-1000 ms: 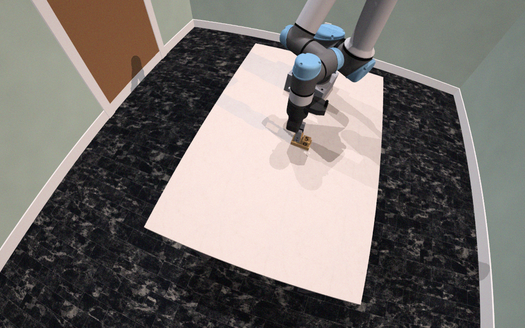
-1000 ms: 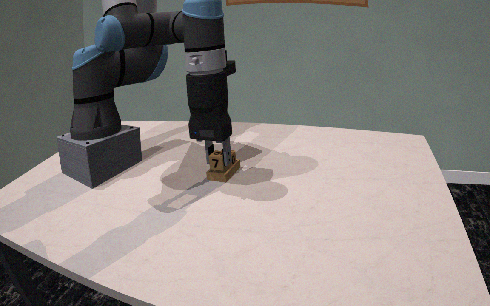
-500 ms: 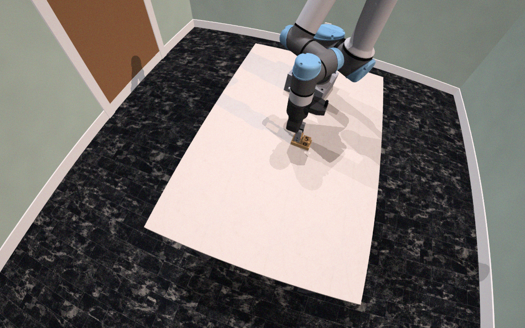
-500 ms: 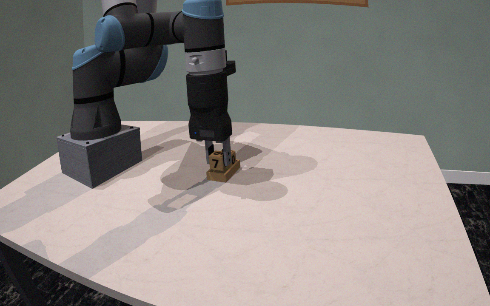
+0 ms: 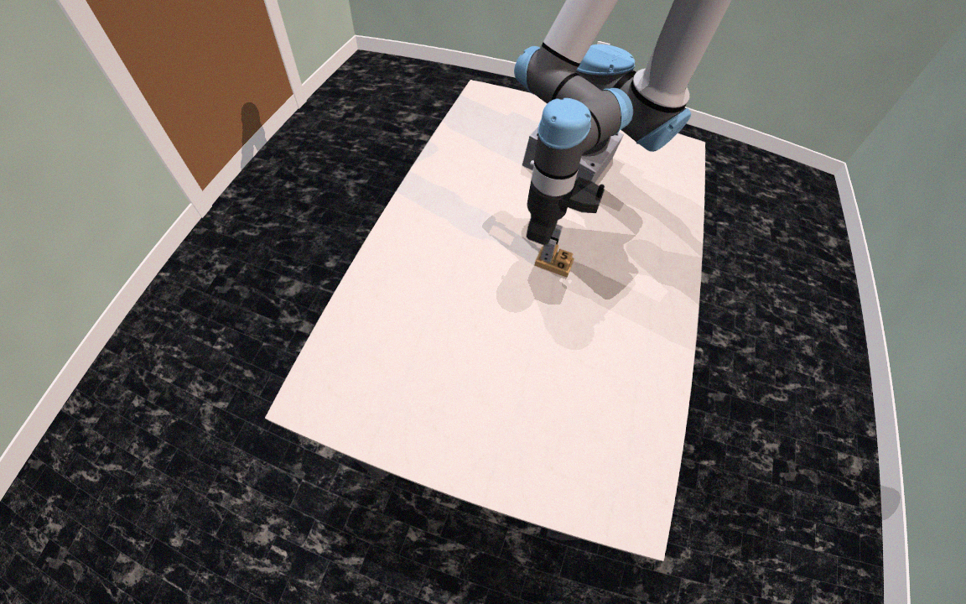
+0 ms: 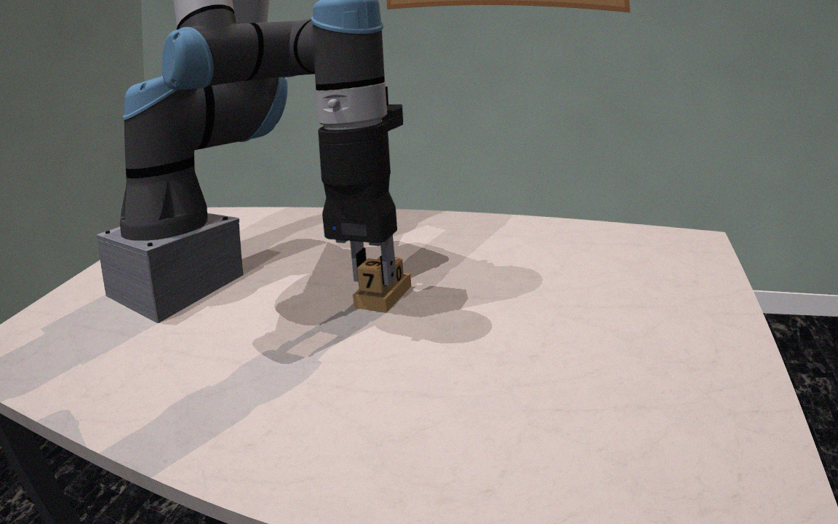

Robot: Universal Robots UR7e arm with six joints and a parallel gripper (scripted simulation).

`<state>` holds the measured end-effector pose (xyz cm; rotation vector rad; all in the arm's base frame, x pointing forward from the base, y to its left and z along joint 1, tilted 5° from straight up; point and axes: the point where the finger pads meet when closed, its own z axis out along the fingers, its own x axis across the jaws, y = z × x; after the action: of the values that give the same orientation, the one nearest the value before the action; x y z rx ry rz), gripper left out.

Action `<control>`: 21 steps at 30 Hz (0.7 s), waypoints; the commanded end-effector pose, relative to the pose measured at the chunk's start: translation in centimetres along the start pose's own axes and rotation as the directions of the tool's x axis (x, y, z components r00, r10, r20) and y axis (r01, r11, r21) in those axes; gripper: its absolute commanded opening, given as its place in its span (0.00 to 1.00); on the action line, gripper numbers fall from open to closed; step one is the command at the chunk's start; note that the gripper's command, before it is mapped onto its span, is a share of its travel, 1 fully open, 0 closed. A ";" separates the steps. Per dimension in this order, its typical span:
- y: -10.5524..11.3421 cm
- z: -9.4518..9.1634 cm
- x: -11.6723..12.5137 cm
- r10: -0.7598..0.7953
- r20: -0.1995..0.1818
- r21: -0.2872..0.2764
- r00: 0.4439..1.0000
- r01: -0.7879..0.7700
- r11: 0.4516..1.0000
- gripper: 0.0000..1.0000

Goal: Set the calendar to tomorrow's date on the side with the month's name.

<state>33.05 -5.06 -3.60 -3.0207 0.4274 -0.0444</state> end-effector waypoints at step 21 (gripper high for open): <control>0.0 0.9 0.0 0.000 -0.001 0.000 1.000 0.000 1.000 0.57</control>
<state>33.08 -4.99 -4.35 -3.0206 0.4274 -0.0441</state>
